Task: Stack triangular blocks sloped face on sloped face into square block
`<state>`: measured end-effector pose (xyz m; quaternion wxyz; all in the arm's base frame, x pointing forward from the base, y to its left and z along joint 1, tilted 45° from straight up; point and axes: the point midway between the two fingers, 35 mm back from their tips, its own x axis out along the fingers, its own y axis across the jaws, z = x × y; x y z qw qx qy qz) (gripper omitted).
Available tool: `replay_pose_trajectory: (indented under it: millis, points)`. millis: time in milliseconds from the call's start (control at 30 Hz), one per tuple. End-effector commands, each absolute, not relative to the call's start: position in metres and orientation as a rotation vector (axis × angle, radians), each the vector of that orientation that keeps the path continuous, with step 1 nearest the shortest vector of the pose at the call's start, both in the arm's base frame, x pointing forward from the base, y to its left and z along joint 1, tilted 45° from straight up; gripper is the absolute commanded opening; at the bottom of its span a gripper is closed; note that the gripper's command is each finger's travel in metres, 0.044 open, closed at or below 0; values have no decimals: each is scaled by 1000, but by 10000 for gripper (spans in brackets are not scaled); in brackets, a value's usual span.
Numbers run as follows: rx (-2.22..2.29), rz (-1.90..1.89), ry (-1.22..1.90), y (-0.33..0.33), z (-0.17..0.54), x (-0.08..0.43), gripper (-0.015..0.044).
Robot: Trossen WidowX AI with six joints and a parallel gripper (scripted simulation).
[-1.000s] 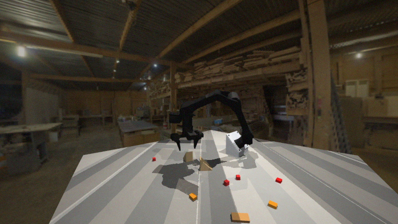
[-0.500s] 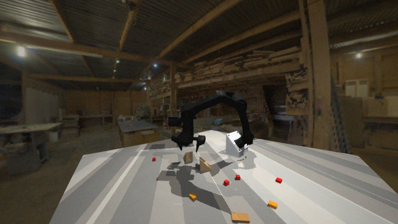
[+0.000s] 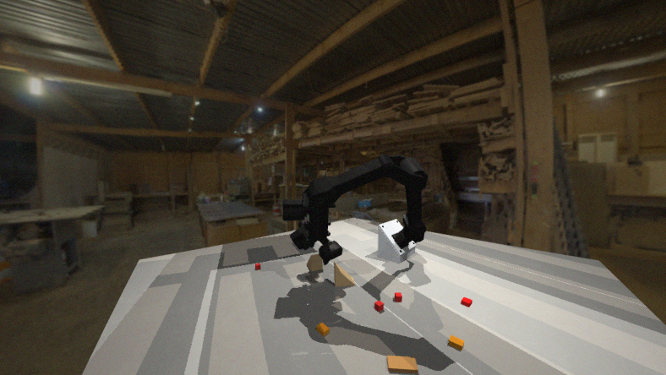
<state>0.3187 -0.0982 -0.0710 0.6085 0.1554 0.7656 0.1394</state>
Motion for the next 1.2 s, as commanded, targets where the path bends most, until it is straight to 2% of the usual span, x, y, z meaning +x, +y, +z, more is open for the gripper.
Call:
replay_pose_trajectory:
  millis: [0, 300, 633, 1167]
  points:
    - [657, -484, 1794, -83, -52, 324, 440]
    - [881, -981, 1613, -73, -40, 328, 440]
    - [1138, -1466, 1245, -64, -27, 332, 440]
    - [1172, -1516, 1195, -63, -26, 333, 440]
